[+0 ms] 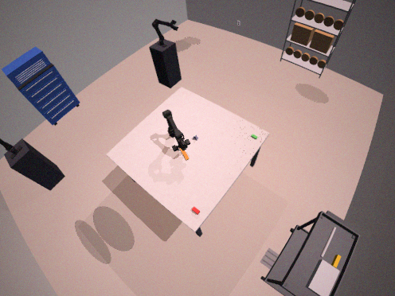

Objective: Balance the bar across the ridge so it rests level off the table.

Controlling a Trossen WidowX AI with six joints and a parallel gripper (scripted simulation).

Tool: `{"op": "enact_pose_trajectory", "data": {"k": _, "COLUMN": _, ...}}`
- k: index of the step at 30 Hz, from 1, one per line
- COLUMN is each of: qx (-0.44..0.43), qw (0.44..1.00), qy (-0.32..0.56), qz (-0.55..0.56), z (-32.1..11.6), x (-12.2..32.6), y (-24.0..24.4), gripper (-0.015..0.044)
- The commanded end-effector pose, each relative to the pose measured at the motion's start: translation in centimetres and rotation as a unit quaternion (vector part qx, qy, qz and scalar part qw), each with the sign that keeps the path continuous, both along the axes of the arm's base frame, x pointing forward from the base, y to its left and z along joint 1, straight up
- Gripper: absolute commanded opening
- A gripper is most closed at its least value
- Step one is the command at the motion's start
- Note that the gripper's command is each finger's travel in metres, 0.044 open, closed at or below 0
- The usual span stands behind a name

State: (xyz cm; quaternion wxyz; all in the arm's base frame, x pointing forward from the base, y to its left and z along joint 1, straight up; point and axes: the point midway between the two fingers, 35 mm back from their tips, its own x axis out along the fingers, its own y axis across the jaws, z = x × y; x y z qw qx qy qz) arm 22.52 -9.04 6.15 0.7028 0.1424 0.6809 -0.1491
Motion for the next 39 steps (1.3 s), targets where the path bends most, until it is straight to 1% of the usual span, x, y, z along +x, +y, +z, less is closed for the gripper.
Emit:
{"op": "enact_pose_trajectory", "data": {"k": 1, "qx": 0.004, "qw": 1.0, "qy": 0.003, "qz": -0.003, "z": -0.86, "x": -0.11, "y": 0.1, "gripper": 0.0315}}
{"op": "enact_pose_trajectory", "data": {"k": 6, "qx": 0.004, "qw": 1.0, "qy": 0.003, "qz": -0.003, "z": -1.56, "x": -0.13, "y": 0.1, "gripper": 0.0315}}
{"op": "enact_pose_trajectory", "data": {"k": 21, "qx": 0.004, "qw": 1.0, "qy": 0.003, "qz": -0.003, "z": -1.59, "x": -0.13, "y": 0.11, "gripper": 0.0315}}
{"op": "enact_pose_trajectory", "data": {"k": 27, "qx": 0.002, "qw": 1.0, "qy": 0.004, "qz": 0.0, "z": -1.54, "x": -0.15, "y": 0.06, "gripper": 0.0158}}
{"op": "enact_pose_trajectory", "data": {"k": 35, "qx": 0.002, "qw": 1.0, "qy": 0.004, "qz": 0.0, "z": -1.54, "x": -0.15, "y": 0.06, "gripper": 0.0104}}
{"op": "enact_pose_trajectory", "data": {"k": 39, "qx": 0.002, "qw": 1.0, "qy": 0.004, "qz": 0.0, "z": -0.94, "x": -0.03, "y": 0.02, "gripper": 0.0}}
